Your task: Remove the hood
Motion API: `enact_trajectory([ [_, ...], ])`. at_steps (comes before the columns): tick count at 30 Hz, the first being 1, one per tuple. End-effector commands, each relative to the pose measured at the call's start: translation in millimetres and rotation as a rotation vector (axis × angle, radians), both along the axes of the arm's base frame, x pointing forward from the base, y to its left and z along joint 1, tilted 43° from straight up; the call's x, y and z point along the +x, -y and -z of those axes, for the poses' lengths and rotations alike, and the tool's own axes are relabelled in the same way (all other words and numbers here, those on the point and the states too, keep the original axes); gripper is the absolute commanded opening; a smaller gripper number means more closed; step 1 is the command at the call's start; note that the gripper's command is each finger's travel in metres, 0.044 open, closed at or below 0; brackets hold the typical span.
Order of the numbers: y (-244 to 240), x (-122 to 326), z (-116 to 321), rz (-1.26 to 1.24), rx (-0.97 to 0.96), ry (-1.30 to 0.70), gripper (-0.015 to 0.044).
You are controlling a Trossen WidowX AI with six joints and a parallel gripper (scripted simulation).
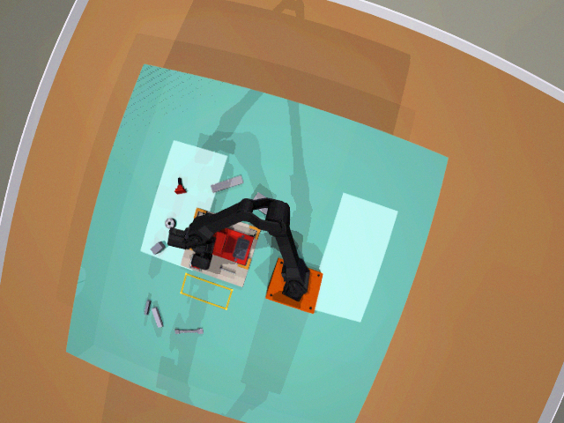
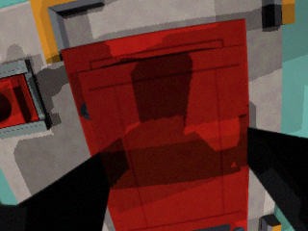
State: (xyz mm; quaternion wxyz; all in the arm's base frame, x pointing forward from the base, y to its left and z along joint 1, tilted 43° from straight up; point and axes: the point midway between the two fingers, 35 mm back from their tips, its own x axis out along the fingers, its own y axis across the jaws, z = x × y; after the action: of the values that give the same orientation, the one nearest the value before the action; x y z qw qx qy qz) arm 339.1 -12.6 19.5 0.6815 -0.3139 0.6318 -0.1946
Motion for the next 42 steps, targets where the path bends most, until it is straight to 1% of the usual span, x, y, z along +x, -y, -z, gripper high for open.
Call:
enact_trajectory([
  [1,-4,1,-3,0.001,0.003,0.006,0.0000],
  [24,-14,-2,-15,0.001,0.004,0.006,0.0000],
  [35,-42,-7,-46,0.001,0.006,0.005,0.0000],
  [38,-43,-7,-46,0.001,0.006,0.005,0.0000],
  [42,-44,-6,-36,-0.007,0.005,0.000,0.0000],
])
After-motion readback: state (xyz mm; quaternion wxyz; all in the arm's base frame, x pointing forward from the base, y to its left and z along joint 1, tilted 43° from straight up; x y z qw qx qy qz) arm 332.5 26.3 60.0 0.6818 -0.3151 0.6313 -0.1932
